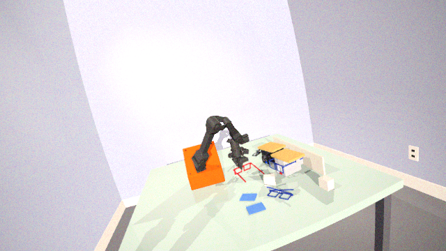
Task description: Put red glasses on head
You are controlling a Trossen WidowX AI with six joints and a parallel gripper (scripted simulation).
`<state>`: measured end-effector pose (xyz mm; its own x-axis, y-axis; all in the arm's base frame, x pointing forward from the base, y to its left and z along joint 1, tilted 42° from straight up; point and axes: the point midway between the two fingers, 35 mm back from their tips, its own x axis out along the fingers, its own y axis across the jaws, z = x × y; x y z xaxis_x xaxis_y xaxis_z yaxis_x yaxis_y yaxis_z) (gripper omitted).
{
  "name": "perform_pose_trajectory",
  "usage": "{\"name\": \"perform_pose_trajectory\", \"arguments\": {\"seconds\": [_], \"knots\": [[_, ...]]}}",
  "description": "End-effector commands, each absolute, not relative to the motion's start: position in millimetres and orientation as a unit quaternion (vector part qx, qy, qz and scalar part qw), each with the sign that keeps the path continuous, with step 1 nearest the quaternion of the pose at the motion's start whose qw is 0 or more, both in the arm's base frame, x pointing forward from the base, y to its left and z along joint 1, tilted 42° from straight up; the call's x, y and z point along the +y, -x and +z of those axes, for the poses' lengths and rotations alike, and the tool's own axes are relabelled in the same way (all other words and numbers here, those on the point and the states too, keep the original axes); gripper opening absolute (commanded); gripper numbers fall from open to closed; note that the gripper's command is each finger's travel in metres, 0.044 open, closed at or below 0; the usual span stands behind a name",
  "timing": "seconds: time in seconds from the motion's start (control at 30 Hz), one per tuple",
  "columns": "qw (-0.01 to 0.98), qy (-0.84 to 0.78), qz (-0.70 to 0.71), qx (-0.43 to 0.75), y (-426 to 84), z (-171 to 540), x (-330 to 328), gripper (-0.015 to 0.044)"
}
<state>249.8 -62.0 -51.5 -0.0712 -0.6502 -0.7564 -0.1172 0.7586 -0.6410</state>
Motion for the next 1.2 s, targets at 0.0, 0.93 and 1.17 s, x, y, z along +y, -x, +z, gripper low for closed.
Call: {"name": "perform_pose_trajectory", "arguments": {"seconds": [0.0,0.93,1.17], "knots": [[0.617,0.279,-0.213,0.704,-244.3,-58.3,-68.6,0.014],[0.622,0.275,-0.214,0.702,-246.9,-58.3,-68.4,0.0007],[0.622,0.275,-0.214,0.702,-247.6,-56.4,-66.4,0.0]]}}
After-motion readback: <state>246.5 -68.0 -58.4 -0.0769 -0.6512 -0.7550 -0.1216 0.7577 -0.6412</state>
